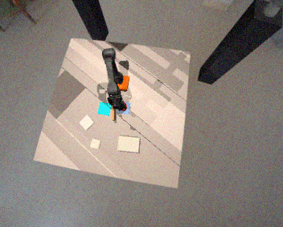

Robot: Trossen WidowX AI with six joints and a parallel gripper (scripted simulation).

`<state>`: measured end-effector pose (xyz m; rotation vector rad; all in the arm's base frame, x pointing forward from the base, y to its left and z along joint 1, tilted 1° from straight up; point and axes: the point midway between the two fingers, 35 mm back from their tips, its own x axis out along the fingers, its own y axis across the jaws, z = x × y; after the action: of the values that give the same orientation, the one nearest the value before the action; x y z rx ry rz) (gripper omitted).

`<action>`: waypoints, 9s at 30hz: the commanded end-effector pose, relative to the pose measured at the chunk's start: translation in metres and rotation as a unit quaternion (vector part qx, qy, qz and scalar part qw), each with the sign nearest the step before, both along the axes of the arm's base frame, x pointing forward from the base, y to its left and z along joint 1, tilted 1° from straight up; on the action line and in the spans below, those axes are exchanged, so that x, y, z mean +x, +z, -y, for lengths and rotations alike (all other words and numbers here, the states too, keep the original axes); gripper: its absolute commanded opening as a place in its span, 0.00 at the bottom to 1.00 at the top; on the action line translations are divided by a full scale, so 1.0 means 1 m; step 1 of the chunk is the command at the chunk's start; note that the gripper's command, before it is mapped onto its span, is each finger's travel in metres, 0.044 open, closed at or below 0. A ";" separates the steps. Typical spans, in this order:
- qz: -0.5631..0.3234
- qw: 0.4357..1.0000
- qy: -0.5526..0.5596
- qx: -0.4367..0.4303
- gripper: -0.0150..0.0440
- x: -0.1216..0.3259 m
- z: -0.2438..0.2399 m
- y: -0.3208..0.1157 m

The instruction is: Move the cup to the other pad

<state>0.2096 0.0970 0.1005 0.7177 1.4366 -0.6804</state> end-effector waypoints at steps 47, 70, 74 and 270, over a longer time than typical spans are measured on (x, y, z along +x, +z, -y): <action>-0.006 1.000 -0.003 -0.003 0.50 0.000 -0.001 -0.066; -0.004 1.000 -0.001 -0.002 0.25 0.001 -0.001 -0.057; -0.004 1.000 -0.001 -0.002 0.25 0.002 -0.002 -0.045; -0.003 1.000 -0.003 -0.012 0.25 0.061 0.171 -0.039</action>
<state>0.2722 -0.0736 0.0707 0.7091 1.4151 -0.7013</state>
